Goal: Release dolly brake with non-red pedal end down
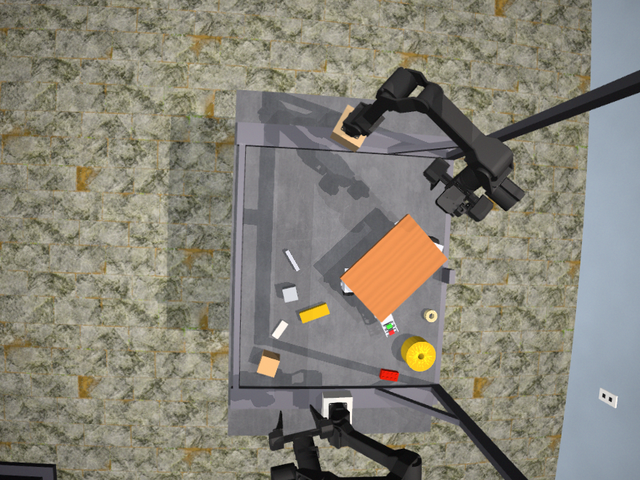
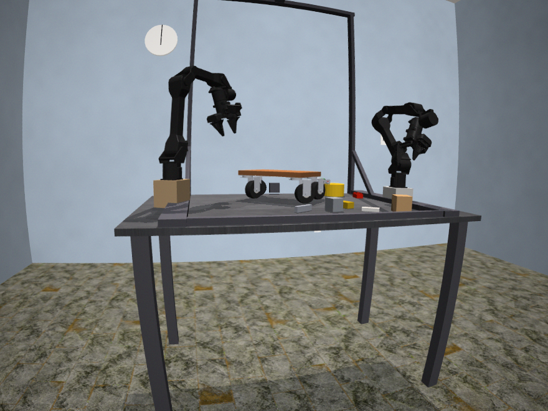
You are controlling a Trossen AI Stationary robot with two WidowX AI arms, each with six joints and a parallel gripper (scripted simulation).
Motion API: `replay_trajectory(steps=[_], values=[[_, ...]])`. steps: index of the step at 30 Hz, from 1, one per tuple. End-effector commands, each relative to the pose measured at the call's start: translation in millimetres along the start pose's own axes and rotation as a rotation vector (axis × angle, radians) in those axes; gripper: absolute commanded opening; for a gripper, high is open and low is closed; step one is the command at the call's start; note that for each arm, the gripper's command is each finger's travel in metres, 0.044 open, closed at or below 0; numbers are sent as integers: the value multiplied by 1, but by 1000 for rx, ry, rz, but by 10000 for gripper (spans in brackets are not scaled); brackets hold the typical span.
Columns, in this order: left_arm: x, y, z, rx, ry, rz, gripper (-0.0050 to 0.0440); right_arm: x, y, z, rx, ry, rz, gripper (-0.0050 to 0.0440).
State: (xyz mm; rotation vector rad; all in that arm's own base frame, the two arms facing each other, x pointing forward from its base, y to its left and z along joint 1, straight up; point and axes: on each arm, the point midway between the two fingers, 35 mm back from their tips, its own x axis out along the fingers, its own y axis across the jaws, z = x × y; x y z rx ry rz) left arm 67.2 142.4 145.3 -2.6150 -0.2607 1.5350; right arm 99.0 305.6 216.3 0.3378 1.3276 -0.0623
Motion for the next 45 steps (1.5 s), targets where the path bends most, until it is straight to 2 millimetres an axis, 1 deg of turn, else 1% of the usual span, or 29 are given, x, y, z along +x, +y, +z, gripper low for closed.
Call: replay_trajectory(steps=[1, 2, 4, 6, 11, 17, 19, 22, 23, 27, 33, 34, 36, 41, 45], values=[[-2, -2, -1, 6, 1, -10, 440, -7, 1, 1, 5, 1, 23, 440], [-2, -2, -1, 6, 1, -10, 440, -7, 1, 1, 5, 1, 23, 440], [-2, -7, -6, 20, 10, -6, 392, -7, 0, 4, 1, 8, 22, 440], [0, -13, -15, 65, 27, 1, 344, -6, -2, 8, -6, 20, 18, 440], [8, -12, -34, 266, 8, 89, 224, -10, -13, 59, 91, 81, 104, 440], [20, -6, -63, 516, -1, 196, 80, -23, -37, 120, 191, 97, 255, 440], [20, -6, -63, 516, -1, 196, 80, -23, -37, 120, 191, 97, 255, 440], [26, 0, -78, 644, -4, 249, 8, -32, -52, 147, 228, 75, 338, 440], [29, 3, -83, 687, -5, 265, 0, -36, -58, 155, 238, 64, 367, 440], [39, 14, -104, 860, -6, 328, 0, -52, -84, 186, 268, -6, 476, 440], [52, 37, -132, 1106, -4, 412, 0, -77, -123, 217, 274, -155, 607, 440], [55, 41, -137, 1146, -3, 425, 0, -82, -129, 221, 272, -185, 625, 440], [55, 41, -137, 1146, -3, 425, 0, -82, -129, 221, 272, -185, 625, 440], [66, 69, -160, 1366, 4, 490, -1, -107, -167, 236, 249, -371, 692, 440], [74, 95, -176, 1534, 12, 536, -3, -126, -192, 240, 204, -521, 713, 440]])
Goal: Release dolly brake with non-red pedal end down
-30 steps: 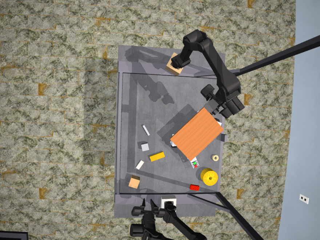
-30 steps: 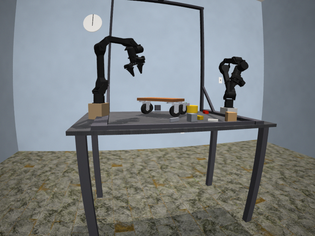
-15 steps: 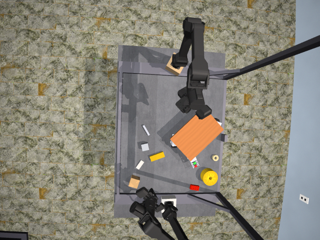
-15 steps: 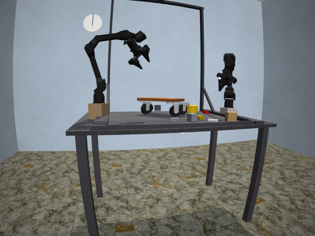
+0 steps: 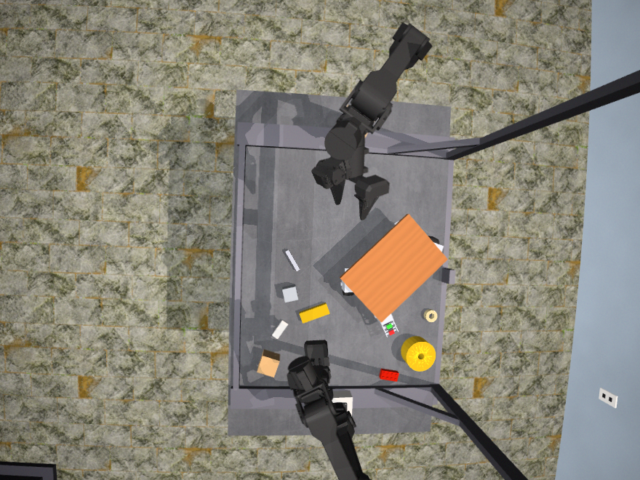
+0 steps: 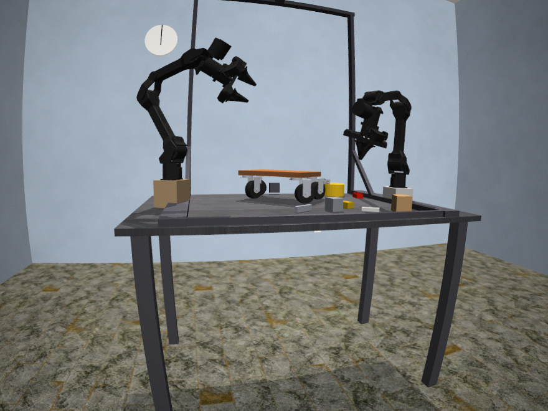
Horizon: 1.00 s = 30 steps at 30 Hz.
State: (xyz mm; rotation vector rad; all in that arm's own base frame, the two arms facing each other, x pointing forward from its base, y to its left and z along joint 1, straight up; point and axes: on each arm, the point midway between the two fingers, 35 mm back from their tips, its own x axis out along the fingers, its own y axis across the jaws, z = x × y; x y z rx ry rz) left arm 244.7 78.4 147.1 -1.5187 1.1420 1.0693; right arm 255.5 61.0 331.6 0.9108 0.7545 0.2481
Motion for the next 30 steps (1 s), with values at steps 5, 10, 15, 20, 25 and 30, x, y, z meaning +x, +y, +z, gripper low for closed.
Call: replay_trajectory(steps=[5, 10, 15, 20, 25, 30], values=[[15, -34, -49, 321, -23, 64, -5, -53, -11, 28, -174, -232, 104, 440], [25, -40, -71, 444, -27, 93, -28, -72, -17, 33, -254, -331, 98, 440], [42, -47, -113, 658, -36, 141, -50, -100, -21, 34, -420, -476, 68, 440], [56, -47, -149, 833, -45, 175, -50, -118, -24, 30, -564, -583, 8, 440], [64, -45, -171, 936, -50, 194, -50, -127, -26, 27, -652, -637, -41, 440], [80, -35, -215, 1139, -62, 228, -50, -139, -30, 18, -828, -719, -160, 440]])
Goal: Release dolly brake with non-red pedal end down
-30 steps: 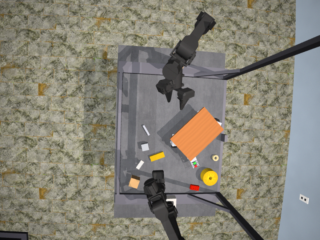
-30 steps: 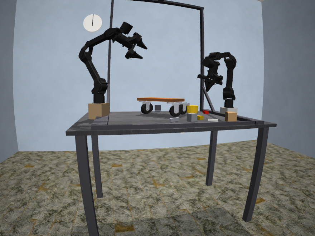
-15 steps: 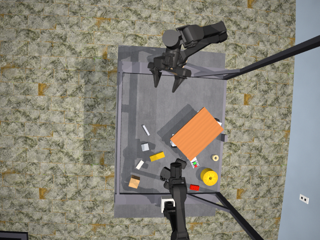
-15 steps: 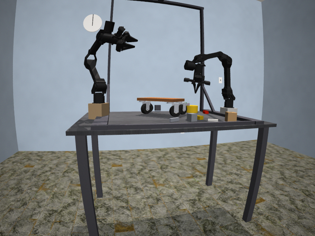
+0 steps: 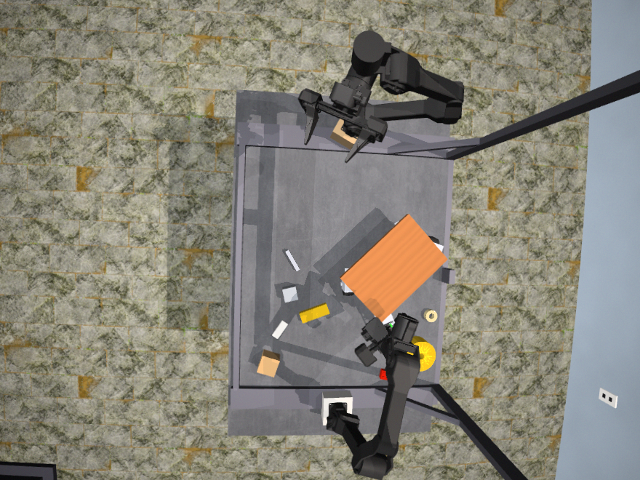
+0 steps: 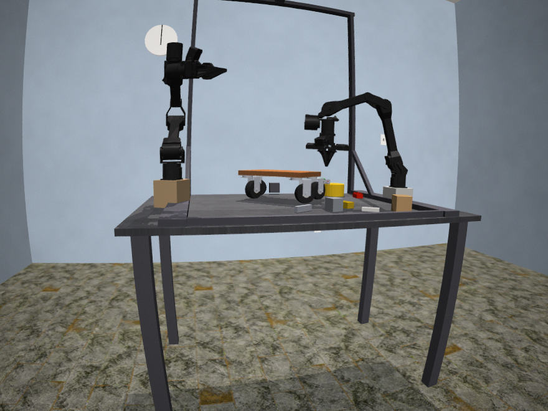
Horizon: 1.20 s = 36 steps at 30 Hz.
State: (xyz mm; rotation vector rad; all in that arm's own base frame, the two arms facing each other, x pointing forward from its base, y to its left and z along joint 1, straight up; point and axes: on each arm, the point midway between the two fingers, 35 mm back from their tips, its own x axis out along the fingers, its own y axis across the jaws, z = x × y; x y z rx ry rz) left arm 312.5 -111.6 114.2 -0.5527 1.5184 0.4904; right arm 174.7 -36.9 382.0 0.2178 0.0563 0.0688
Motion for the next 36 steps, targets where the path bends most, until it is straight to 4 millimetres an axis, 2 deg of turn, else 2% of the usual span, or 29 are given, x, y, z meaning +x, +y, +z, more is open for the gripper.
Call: replay_trajectory(steps=[1, 6, 14, 36], values=[[0, -30, -19, 138, -27, 3, -50, -12, 0, 0, -139, -44, -21, 440], [5, -43, -34, 221, -35, 18, -50, -17, -2, -2, -225, -56, -68, 440], [0, -43, -34, 216, -38, 3, -50, -17, -1, 1, -223, -57, -69, 440], [6, -40, -35, 216, -32, 13, -50, -17, -1, 1, -223, -57, -69, 440]])
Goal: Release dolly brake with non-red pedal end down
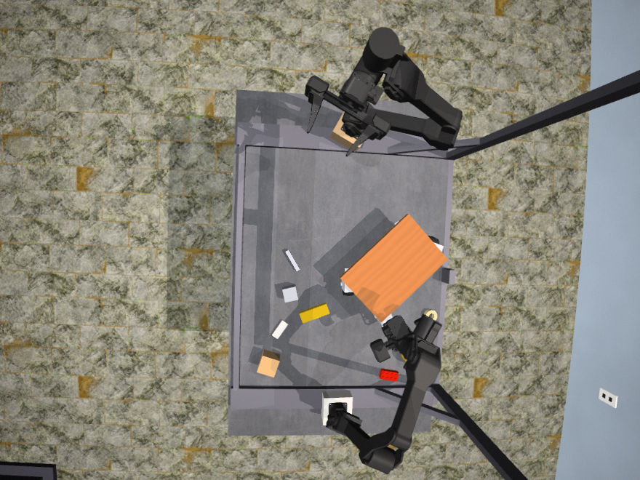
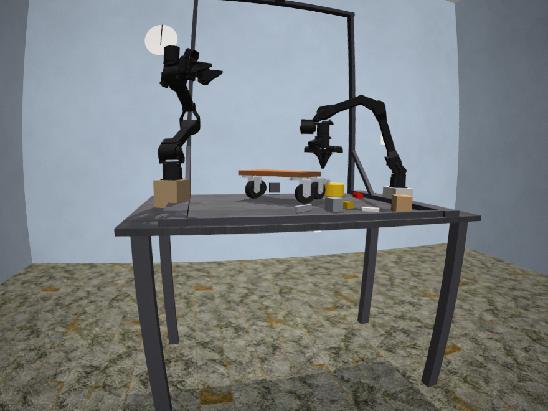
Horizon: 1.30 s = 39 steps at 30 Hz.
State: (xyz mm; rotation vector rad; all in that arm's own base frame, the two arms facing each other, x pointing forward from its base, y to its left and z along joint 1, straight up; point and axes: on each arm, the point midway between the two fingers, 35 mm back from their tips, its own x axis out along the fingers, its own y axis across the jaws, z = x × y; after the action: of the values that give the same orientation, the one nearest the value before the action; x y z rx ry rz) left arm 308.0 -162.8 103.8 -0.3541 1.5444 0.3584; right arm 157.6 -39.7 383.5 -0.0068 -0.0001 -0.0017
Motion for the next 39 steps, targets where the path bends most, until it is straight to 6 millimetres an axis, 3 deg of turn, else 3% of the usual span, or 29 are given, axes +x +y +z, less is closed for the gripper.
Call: replay_trajectory(steps=[1, 21, 39], values=[[-5, -3, 1, 4, -17, -24, -50, 0, 0, 0, 1, -1, 2, 440], [25, -2, 0, 4, -10, -14, -50, 0, 0, 0, 1, -1, 2, 440], [32, -2, 1, 3, -13, -17, -50, 0, 0, 0, 1, -1, 2, 440]])
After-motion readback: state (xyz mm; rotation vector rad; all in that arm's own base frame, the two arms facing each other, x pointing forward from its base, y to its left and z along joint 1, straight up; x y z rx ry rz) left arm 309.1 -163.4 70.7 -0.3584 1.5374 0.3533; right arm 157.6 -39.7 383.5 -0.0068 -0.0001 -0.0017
